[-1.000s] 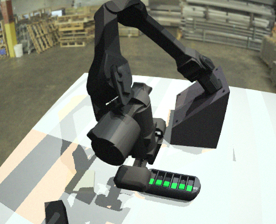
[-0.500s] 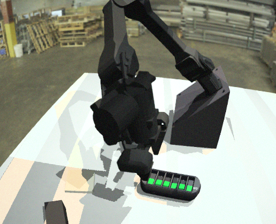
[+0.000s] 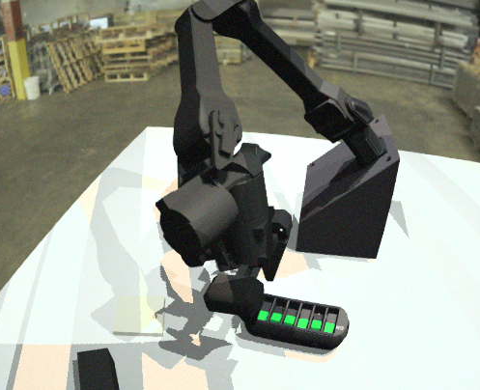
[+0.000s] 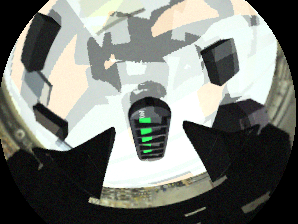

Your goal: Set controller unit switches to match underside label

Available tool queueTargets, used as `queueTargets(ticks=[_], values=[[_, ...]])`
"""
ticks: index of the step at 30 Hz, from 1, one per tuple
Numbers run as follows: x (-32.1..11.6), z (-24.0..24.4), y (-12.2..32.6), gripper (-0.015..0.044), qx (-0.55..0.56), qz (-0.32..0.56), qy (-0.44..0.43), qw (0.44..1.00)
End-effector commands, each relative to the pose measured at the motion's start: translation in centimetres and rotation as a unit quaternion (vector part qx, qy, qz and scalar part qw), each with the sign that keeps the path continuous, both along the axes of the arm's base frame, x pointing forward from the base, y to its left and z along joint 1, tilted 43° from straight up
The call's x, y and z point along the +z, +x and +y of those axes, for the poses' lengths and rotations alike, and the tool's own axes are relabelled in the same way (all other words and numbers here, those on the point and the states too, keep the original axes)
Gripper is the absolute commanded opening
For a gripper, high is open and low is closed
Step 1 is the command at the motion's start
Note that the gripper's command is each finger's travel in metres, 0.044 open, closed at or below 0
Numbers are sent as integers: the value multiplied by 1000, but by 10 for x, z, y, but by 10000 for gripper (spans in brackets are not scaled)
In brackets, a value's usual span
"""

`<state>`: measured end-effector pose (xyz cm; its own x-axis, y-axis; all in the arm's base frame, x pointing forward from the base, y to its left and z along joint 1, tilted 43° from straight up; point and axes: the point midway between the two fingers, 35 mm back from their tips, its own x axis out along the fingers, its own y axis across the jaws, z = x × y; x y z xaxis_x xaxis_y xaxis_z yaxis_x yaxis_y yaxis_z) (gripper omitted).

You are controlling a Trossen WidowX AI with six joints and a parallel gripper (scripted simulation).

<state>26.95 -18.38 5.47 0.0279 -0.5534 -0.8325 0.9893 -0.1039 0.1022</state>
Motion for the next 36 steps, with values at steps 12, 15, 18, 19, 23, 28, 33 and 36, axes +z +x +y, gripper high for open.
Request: queueTargets(ticks=[12,15,18,19,23,28,33,36], values=[[-20,-17,-3,440,1,4,2,1000],[-23,-20,-3,440,1,4,2,1000],[-24,-21,-3,414,1,5,2,1000],[-24,-21,-3,387,1,5,2,1000],[-24,-21,-3,326,1,5,2,1000],[-24,-21,-3,326,1,5,2,1000],[-24,-21,-3,326,1,5,2,1000],[-24,-21,-3,326,1,5,2,1000]])
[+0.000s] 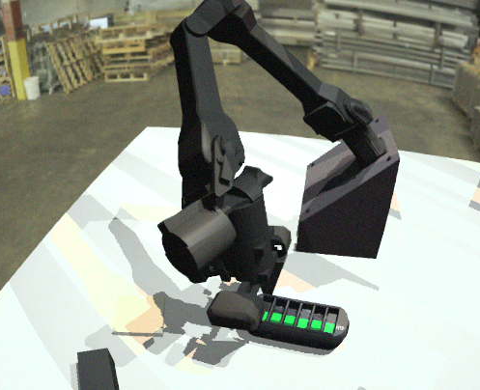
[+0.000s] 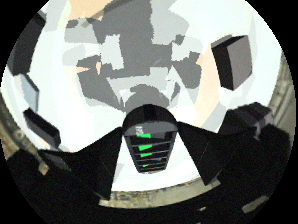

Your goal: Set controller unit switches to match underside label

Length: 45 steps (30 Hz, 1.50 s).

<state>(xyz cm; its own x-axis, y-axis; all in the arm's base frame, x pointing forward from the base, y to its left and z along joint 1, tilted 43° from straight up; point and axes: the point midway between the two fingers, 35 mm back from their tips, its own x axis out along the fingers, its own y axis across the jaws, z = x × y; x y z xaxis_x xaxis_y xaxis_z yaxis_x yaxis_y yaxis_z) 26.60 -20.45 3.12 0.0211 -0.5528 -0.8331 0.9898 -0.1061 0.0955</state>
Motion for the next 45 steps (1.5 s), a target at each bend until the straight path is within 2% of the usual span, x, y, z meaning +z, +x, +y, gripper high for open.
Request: queueTargets(ticks=[1,45], values=[[0,1,0,326,2,1,1,1000],[10,32,3,336,-1,5,-32,999]])
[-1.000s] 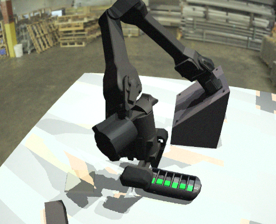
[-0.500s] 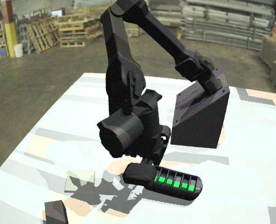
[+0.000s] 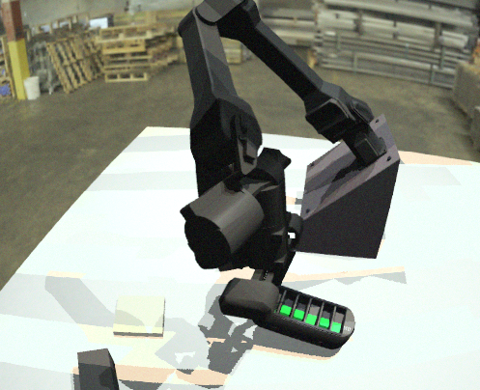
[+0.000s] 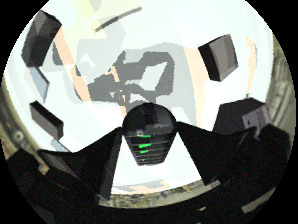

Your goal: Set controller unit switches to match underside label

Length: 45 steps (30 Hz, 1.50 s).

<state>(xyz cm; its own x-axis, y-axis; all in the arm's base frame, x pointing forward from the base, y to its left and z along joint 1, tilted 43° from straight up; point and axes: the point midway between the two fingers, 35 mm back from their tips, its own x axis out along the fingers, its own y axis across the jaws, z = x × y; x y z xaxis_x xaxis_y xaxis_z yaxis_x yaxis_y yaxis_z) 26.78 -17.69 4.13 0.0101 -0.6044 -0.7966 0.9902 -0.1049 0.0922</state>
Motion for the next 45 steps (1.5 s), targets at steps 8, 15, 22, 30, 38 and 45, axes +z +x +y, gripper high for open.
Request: queueTargets(ticks=[8,15,22,30,38,45], values=[[1,11,1,336,1,1,-9,1000],[2,17,2,336,0,1,-16,1000],[3,23,2,336,-1,2,-23,1000],[3,30,3,336,-1,3,-31,1000],[3,36,4,336,-2,4,-38,999],[3,42,5,336,-3,5,-45,999]])
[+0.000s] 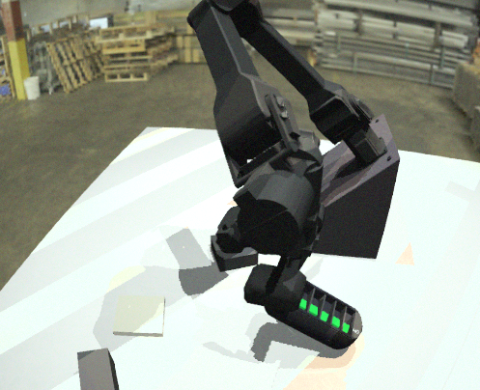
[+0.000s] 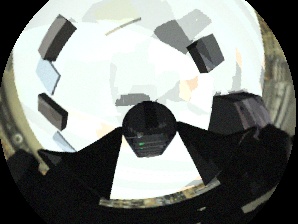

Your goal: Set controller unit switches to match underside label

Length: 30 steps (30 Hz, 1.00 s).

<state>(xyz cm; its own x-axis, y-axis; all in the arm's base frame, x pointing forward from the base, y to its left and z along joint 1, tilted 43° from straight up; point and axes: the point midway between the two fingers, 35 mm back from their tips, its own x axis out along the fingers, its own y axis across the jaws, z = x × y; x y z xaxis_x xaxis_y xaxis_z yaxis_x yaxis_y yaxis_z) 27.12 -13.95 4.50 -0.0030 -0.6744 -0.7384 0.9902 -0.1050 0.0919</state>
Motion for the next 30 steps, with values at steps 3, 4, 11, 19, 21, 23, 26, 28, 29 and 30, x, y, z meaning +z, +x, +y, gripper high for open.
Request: queueTargets(ticks=[3,4,11,19,21,23,26,28,29,30], values=[[-1,7,1,336,1,0,-3,1000],[-1,8,1,336,1,0,-4,1000],[-2,14,2,336,0,1,-11,1000],[-3,21,3,336,0,2,-19,1000],[-3,23,3,336,-1,2,-21,1000],[-3,24,3,336,-1,2,-23,1000],[-4,27,4,336,-1,2,-26,1000],[-4,28,4,336,-1,3,-28,1000],[-5,29,4,336,-1,3,-29,1000],[-5,30,4,336,-2,3,-30,1000]])
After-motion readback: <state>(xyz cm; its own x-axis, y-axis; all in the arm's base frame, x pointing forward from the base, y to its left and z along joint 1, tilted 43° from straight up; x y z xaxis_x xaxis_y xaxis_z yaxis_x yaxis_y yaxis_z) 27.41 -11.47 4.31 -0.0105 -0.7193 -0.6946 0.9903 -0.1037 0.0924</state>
